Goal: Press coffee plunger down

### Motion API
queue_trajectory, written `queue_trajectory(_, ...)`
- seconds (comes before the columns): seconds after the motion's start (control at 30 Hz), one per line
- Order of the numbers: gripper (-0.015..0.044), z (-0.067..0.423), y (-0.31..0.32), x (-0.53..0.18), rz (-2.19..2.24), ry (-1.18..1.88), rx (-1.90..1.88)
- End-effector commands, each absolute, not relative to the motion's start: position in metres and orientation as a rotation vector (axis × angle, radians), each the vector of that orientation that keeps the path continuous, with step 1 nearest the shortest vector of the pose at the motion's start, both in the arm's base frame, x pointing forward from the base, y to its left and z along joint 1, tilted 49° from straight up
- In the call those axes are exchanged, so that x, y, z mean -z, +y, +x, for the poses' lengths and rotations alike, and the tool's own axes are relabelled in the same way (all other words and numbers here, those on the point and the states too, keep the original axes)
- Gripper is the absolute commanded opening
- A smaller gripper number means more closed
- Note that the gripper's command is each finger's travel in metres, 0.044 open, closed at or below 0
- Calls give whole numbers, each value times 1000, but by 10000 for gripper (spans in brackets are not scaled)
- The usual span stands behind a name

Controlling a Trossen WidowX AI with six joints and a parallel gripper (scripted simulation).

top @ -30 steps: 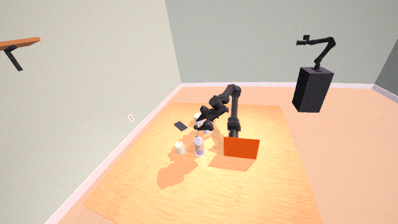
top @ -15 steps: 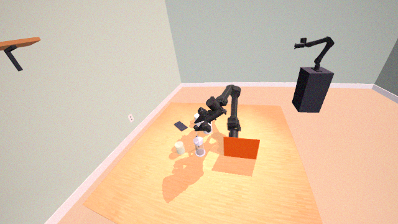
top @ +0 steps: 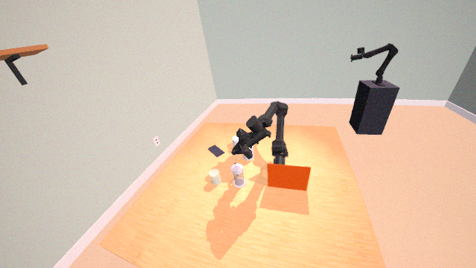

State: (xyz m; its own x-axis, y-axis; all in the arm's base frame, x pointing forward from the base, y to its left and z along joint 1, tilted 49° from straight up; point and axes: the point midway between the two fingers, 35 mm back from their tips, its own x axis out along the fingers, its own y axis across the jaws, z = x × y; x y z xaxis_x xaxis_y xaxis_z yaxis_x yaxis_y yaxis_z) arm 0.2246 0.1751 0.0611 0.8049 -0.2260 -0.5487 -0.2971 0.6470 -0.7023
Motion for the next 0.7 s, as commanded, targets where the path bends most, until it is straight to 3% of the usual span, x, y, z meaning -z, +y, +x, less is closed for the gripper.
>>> queue_trajectory(0.0, 117, 225, 175, -60, -890, 658, -46)
queue_trajectory(0.67, 117, 227, 158, -39, -889, 661, -47)
